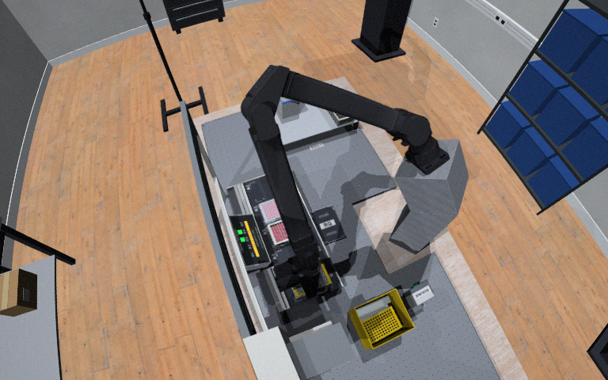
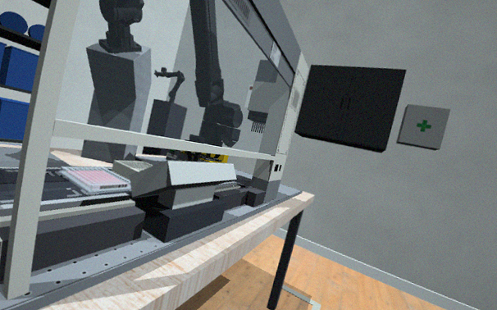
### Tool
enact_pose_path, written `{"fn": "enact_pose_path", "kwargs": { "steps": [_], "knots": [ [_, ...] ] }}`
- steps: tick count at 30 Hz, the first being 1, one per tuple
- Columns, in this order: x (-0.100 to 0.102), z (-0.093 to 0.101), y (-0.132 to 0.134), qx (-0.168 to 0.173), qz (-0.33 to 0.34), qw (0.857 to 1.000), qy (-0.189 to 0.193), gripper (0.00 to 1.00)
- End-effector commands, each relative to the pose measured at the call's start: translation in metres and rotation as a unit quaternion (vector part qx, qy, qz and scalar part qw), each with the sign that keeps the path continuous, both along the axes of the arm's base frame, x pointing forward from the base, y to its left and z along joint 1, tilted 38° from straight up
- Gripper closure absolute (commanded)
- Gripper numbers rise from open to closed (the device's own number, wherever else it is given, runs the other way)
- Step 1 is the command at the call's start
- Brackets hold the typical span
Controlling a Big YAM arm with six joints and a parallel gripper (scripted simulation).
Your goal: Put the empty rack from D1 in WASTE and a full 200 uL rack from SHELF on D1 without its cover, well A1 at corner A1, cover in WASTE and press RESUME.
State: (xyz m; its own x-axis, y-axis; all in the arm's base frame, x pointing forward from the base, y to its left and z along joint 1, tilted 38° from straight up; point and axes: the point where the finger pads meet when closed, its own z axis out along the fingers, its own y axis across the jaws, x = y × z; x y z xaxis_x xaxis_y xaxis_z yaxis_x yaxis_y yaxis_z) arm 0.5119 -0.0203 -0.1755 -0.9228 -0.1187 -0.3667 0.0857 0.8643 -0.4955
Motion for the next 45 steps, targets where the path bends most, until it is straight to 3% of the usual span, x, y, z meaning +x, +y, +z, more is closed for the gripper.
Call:
{"fn": "enact_pose_path", "kwargs": {
  "steps": [1, 19, 30, 31, 45],
  "knots": [
    [0.0024, -0.0013, -0.0066, -0.001, 0.000, 1.000, -0.004, 1.00],
    [0.0032, -0.0079, -0.0076, -0.001, 0.002, 1.000, -0.001, 1.00],
    [0.0054, -0.0010, -0.0009, 0.000, 0.004, 1.000, -0.006, 1.00],
    [0.0054, -0.0010, -0.0009, 0.000, 0.004, 1.000, -0.006, 0.00],
    [0.0054, -0.0010, -0.0009, 0.000, 0.004, 1.000, -0.006, 0.00]
  ]
}}
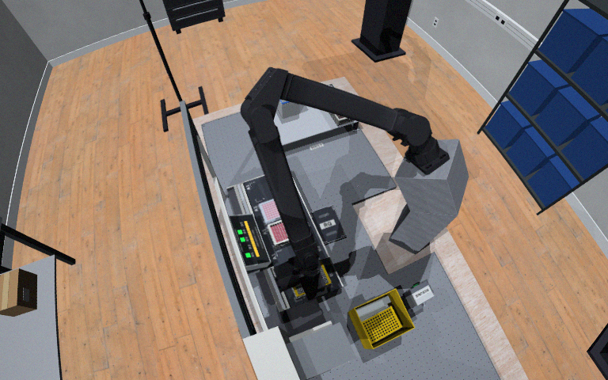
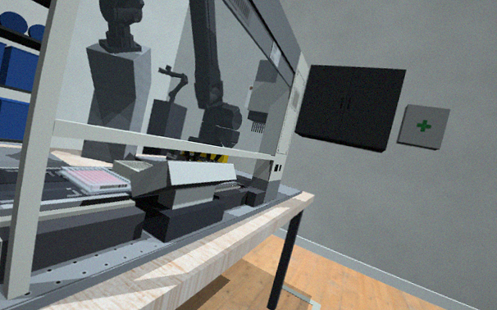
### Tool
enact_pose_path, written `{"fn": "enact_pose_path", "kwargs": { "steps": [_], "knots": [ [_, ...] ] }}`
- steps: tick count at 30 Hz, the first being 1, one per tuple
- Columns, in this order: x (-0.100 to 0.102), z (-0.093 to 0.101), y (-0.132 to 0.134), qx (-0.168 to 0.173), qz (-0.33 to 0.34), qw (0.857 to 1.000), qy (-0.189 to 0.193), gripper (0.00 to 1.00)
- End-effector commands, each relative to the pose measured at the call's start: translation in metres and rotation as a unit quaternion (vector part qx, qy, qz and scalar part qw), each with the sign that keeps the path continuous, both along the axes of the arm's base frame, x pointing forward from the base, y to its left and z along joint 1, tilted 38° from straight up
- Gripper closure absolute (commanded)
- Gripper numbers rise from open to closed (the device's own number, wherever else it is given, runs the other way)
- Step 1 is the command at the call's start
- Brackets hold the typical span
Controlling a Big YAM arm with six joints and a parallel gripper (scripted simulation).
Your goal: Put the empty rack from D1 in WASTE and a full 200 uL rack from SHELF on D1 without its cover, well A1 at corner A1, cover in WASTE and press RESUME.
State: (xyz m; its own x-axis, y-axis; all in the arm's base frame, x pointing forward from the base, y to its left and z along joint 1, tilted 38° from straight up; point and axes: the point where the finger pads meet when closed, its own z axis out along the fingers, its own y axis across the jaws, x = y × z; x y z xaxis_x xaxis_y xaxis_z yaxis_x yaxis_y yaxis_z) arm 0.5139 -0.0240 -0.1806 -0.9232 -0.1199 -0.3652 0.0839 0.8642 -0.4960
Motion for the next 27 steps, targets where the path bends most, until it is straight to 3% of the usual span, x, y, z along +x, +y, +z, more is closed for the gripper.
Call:
{"fn": "enact_pose_path", "kwargs": {
  "steps": [1, 26, 27],
  "knots": [
    [0.0034, 0.0042, 0.0028, 0.001, 0.003, 1.000, -0.007, 0.00],
    [0.0034, 0.0042, 0.0028, 0.001, 0.003, 1.000, -0.007, 0.00],
    [0.0089, 0.0139, 0.0037, 0.001, 0.006, 1.000, -0.018, 0.00]
  ]
}}
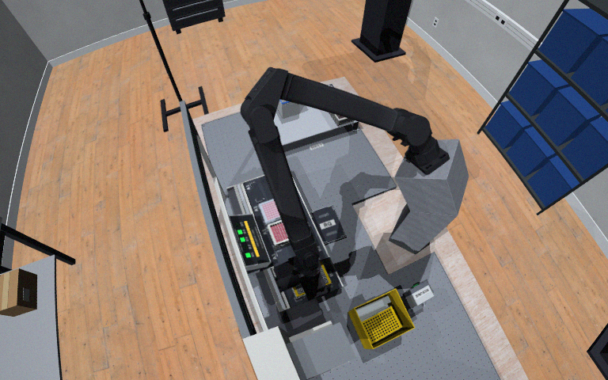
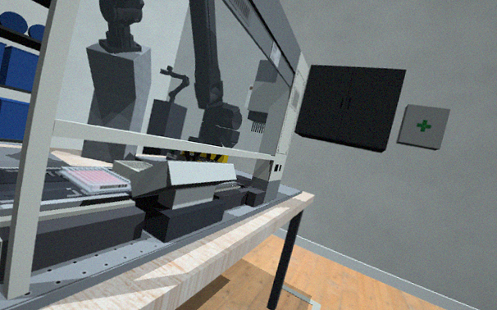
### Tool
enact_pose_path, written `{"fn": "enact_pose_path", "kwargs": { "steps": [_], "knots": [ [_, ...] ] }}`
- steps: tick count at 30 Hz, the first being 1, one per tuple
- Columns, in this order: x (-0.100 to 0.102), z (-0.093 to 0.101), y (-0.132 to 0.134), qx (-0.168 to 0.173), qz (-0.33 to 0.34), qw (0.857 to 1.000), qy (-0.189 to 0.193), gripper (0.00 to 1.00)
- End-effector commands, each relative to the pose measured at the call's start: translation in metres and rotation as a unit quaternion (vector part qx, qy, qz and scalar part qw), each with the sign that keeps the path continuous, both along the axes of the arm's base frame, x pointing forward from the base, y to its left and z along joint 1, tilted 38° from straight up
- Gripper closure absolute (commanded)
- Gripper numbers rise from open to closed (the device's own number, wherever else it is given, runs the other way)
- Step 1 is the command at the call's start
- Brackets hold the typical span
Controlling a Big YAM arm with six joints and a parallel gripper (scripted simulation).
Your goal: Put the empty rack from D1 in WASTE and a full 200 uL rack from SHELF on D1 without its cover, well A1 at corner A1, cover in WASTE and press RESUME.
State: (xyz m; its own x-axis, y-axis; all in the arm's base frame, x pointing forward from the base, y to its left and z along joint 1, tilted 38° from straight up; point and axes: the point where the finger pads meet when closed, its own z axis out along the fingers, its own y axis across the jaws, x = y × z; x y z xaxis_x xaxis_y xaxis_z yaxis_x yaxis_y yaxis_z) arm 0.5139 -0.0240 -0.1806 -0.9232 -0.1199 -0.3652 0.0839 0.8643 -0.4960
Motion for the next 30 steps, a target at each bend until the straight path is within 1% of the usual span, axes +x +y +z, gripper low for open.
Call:
{"fn": "enact_pose_path", "kwargs": {
  "steps": [1, 3, 7, 10, 11, 24, 27, 30],
  "knots": [
    [0.005, 0.015, 0.010, 0.002, 0.008, 1.000, -0.016, 0.00],
    [0.001, 0.016, 0.015, 0.002, 0.008, 1.000, -0.011, 0.00],
    [-0.001, 0.022, 0.018, 0.002, 0.008, 1.000, -0.011, 0.00],
    [-0.001, 0.021, 0.019, 0.002, 0.008, 1.000, -0.011, 0.00],
    [-0.002, 0.024, 0.020, 0.002, 0.008, 1.000, -0.012, 0.00],
    [-0.010, 0.041, 0.030, 0.002, 0.008, 1.000, -0.013, 0.00],
    [-0.010, 0.041, 0.031, 0.002, 0.007, 1.000, -0.012, 0.00],
    [-0.014, 0.046, 0.033, 0.002, 0.008, 1.000, -0.012, 0.00]
  ]
}}
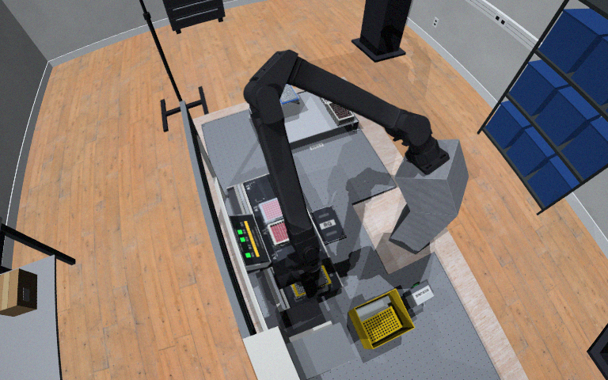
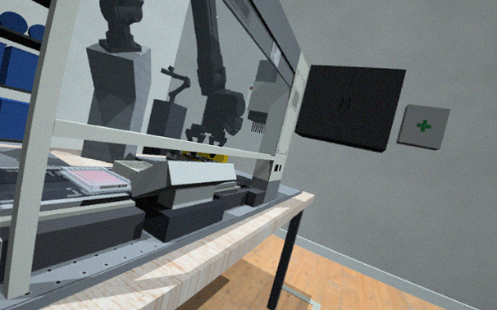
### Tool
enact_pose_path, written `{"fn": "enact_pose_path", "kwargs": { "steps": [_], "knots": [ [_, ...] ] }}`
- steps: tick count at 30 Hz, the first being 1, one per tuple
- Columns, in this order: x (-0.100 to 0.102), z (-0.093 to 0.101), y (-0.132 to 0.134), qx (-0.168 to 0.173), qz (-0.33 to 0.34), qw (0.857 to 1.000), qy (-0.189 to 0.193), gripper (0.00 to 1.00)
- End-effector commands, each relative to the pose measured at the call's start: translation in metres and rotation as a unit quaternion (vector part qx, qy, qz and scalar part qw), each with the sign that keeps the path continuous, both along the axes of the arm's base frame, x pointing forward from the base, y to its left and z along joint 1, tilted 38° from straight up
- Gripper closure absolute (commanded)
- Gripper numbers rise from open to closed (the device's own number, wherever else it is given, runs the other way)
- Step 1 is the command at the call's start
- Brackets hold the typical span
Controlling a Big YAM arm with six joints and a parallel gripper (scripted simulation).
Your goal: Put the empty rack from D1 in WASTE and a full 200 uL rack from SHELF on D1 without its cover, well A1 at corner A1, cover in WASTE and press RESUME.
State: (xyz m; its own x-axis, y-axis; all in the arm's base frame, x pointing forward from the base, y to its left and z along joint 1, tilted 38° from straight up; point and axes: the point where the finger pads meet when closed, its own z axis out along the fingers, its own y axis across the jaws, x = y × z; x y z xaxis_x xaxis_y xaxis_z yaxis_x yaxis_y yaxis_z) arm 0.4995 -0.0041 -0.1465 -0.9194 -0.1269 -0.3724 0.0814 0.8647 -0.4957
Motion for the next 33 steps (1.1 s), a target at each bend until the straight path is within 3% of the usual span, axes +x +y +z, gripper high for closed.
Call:
{"fn": "enact_pose_path", "kwargs": {
  "steps": [1, 11, 14, 15, 28, 31, 33],
  "knots": [
    [0.000, 0.013, 0.014, 0.002, 0.004, 1.000, -0.008, 0.00],
    [-0.007, 0.026, 0.022, 0.003, 0.004, 1.000, -0.008, 0.00],
    [-0.007, 0.023, 0.022, 0.002, 0.003, 1.000, -0.005, 0.00],
    [-0.006, 0.030, 0.024, 0.003, 0.004, 1.000, -0.010, 0.00],
    [-0.016, 0.046, 0.034, 0.003, 0.004, 1.000, -0.009, 0.00],
    [-0.018, 0.039, 0.033, 0.001, 0.002, 1.000, -0.002, 0.00],
    [-0.018, 0.050, 0.037, 0.003, 0.004, 1.000, -0.009, 0.00]
  ]
}}
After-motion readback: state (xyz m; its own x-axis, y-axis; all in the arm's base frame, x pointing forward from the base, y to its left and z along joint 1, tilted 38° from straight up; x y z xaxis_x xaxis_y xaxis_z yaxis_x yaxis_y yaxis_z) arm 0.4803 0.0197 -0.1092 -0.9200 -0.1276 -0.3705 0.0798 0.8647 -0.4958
